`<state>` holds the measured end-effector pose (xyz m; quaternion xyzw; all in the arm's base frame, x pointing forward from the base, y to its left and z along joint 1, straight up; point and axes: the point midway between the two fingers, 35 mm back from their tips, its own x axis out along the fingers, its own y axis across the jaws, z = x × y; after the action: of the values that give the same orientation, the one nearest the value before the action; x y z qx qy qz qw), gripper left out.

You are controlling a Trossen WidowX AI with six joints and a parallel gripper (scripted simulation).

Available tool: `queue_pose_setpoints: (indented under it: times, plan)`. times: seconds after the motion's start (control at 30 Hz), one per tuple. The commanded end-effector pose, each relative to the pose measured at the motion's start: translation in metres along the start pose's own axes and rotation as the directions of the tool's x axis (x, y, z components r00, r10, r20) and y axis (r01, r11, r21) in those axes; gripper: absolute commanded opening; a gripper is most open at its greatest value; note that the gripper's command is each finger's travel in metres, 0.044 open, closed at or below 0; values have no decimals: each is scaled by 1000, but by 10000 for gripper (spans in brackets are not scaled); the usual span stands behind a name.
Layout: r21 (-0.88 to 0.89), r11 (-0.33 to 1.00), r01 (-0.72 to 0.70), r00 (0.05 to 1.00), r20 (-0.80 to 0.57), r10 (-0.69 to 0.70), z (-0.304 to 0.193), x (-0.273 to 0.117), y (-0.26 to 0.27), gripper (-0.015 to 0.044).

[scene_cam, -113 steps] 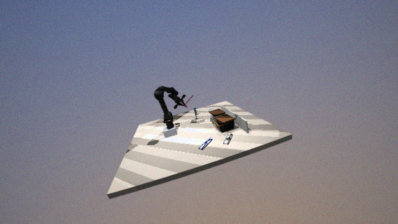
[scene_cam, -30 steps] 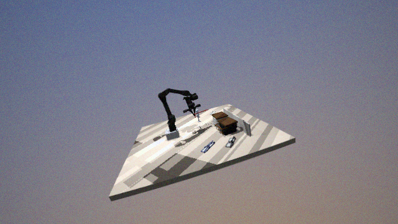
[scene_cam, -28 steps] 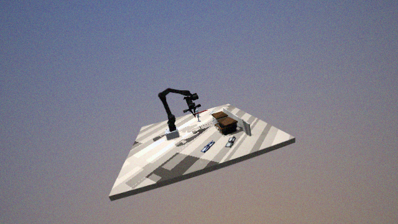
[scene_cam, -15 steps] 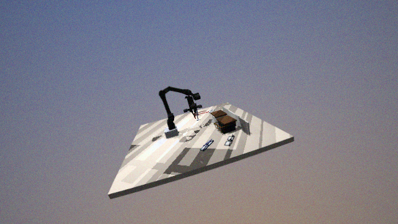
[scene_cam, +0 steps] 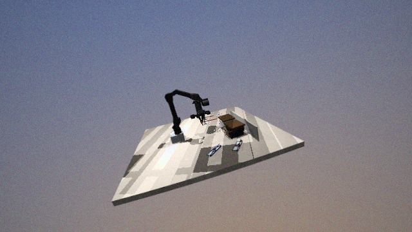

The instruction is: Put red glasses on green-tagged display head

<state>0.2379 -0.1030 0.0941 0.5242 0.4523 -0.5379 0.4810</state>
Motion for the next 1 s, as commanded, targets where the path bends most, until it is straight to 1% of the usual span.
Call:
queue_pose_setpoints:
  times: [0.0, 0.13, 0.4, 0.73, 0.97]
  plan:
    - [-14, 1000, -6, 999, -35, 5, 11, 3, -1, 0]
    - [-14, 1000, -17, 999, -42, 16, 10, 4, -2, 0]
    - [-8, 995, -101, 993, -67, 100, 10, 12, -2, 0]
    - [-12, 999, -51, 998, -38, 51, 10, 22, -3, 0]
    - [-13, 999, -46, 998, -36, 46, 9, 29, -2, 0]
